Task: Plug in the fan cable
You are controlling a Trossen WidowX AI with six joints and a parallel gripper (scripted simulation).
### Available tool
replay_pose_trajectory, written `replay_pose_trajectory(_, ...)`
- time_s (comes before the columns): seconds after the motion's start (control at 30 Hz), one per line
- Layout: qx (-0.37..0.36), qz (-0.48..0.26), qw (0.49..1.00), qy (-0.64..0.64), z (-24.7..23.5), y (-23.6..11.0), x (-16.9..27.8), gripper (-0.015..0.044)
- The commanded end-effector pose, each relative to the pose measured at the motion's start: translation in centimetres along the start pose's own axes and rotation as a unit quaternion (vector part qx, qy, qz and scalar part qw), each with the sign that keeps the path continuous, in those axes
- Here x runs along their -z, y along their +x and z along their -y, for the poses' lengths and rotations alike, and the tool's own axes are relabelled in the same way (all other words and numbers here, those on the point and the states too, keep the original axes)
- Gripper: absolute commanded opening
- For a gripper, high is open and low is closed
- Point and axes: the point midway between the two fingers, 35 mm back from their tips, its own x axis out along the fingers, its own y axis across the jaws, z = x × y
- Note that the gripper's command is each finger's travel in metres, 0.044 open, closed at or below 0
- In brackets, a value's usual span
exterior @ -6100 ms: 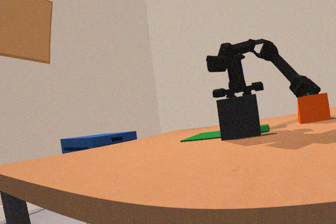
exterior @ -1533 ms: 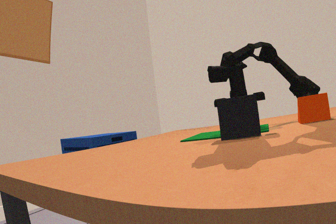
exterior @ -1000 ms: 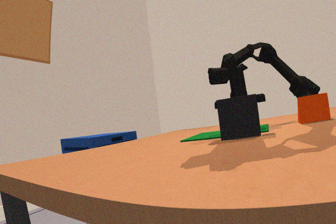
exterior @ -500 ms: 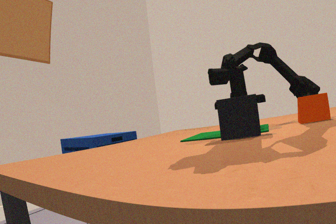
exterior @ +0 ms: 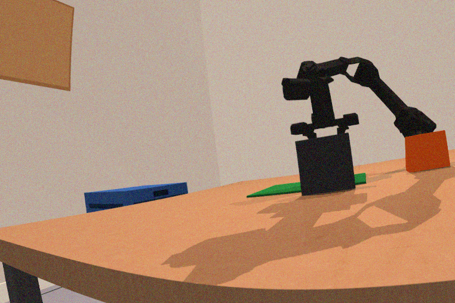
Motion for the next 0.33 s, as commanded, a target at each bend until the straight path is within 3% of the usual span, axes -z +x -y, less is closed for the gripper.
replay_pose_trajectory(0.0, 0.002, -0.004, 1.0, 0.004, -0.5, -0.4, -2.4, 0.026)
replay_pose_trajectory(0.17, 0.002, -0.001, 1.0, 0.004, -0.4, -0.3, -10.9, 0.026)
replay_pose_trajectory(0.3, 0.003, 0.0, 1.0, 0.005, -0.2, -0.2, -12.0, 0.026)
